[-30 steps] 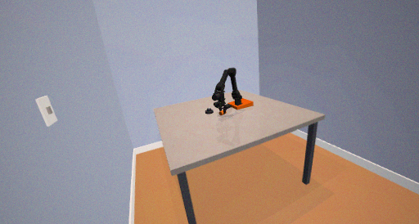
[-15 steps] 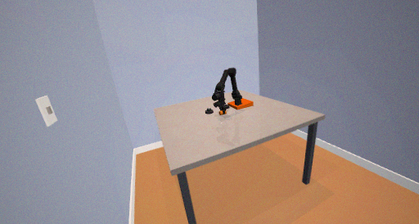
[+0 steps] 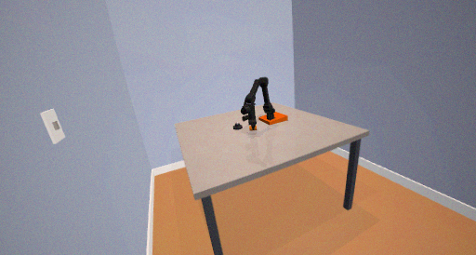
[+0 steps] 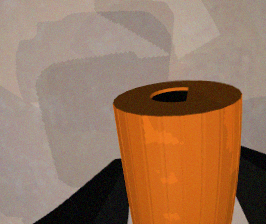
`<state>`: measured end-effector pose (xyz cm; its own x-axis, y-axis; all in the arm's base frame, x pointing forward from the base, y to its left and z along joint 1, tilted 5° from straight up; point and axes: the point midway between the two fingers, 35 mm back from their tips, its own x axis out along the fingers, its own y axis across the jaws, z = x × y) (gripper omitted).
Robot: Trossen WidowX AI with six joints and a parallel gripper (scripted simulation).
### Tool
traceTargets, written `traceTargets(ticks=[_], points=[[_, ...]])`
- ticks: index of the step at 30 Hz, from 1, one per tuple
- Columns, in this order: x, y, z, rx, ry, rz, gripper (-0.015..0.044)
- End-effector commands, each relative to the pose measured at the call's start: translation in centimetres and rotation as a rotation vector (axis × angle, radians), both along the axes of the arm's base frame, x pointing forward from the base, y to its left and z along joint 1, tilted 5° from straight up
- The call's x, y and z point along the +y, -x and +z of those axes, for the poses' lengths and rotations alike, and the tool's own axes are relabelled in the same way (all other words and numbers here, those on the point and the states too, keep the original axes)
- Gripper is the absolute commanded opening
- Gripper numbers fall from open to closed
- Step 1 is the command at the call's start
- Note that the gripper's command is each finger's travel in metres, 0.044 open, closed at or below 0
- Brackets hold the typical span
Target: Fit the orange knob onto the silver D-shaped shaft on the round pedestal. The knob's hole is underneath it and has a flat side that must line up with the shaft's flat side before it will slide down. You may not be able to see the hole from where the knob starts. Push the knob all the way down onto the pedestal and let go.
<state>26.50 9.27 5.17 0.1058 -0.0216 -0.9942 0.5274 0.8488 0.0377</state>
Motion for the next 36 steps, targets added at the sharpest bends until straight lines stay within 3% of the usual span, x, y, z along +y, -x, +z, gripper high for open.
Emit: traceTargets(ticks=[1,16,23,36], points=[[0.03,0.02,0.03,0.0,-0.004,-0.026,0.0179],[0.03,0.02,0.03,-0.01,-0.056,-0.518,0.0179],[0.03,0.02,0.03,-0.011,-0.061,-0.564,0.0179],[0.03,0.02,0.02,-0.02,-0.108,-1.01,0.0179]])
